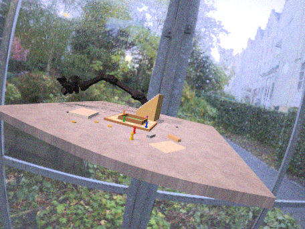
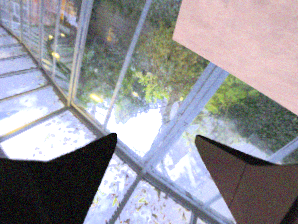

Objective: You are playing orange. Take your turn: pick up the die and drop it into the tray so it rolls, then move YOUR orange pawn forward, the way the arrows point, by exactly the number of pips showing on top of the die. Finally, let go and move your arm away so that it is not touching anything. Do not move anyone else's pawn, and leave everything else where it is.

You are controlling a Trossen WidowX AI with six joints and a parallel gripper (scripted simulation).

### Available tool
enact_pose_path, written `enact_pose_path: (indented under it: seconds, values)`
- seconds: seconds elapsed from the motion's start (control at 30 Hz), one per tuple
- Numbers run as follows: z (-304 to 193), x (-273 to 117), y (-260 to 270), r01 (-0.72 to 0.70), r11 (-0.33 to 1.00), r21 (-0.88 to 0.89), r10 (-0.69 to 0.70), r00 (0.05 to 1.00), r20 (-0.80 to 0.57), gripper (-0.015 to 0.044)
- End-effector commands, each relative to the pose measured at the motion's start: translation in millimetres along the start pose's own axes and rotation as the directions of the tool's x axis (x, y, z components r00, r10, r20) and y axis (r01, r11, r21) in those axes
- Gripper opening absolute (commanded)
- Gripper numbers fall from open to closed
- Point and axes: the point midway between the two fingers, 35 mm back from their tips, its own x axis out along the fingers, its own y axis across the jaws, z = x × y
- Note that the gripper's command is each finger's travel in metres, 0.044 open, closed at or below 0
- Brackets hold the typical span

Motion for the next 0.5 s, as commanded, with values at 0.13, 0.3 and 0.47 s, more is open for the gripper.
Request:
enact_pose_path:
  seconds: [0.13, 0.3, 0.47]
  values:
    - [4.3, 21.5, -22.0, 0.013, 0.999, 0.034, -0.013, 1.0, 0.005, 0.0275]
    - [7.0, 71.0, -81.5, 0.068, 0.992, 0.103, -0.07, 0.997, 0.02, 0.0275]
    - [-5.6, 108.3, -141.0, 0.147, 0.972, 0.185, -0.156, 0.987, 0.034, 0.0275]
